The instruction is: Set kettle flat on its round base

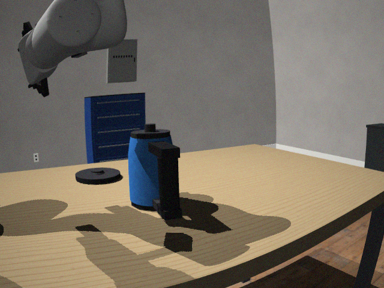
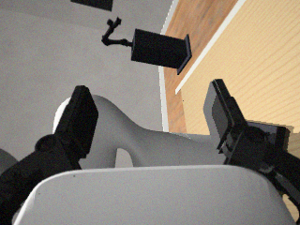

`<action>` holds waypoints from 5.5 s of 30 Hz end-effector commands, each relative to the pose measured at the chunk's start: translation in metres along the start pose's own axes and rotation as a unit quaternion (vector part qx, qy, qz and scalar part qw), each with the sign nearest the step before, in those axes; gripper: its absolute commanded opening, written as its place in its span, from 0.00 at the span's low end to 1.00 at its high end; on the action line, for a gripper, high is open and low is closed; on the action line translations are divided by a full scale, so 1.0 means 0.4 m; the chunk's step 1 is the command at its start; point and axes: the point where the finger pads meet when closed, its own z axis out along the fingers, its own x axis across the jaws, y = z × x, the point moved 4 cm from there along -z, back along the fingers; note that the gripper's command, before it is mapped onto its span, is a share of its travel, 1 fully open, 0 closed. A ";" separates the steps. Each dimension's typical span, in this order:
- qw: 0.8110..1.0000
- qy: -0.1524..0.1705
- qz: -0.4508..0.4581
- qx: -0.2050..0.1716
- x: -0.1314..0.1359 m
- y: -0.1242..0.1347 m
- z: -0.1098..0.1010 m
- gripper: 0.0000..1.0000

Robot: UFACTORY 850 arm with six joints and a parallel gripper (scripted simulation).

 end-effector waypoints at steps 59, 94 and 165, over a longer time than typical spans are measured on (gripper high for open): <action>0.998 0.017 0.051 -0.026 -0.003 0.004 0.017 0.81; 0.962 0.105 0.233 -0.100 -0.010 0.027 0.072 0.81; 0.586 0.506 0.631 0.047 -0.012 0.070 0.147 0.81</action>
